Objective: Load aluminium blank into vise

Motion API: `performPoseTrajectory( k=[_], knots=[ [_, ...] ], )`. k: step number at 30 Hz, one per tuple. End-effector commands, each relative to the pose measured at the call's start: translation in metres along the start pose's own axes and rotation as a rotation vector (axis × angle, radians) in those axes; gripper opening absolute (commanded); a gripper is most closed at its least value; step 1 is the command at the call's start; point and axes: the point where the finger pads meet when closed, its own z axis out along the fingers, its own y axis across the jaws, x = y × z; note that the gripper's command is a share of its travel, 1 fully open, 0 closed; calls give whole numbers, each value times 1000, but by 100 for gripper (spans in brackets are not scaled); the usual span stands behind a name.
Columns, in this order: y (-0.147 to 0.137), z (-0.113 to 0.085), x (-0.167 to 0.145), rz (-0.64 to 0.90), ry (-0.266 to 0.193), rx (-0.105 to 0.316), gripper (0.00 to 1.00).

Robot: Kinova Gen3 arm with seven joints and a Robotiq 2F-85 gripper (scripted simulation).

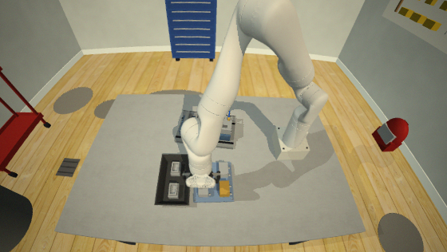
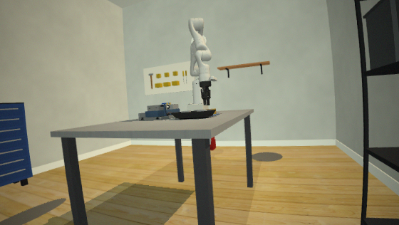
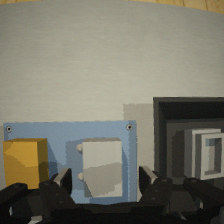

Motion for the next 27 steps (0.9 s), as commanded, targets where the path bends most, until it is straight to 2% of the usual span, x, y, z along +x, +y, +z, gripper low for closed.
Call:
performPoseTrajectory(
  k=[1,9,27],
  knots=[
    [-2,7,-1,-1,-4,8,67],
    [-2,17,-1,-1,-4,8,67],
    [-2,18,-1,-1,-4,8,67]
  ],
)
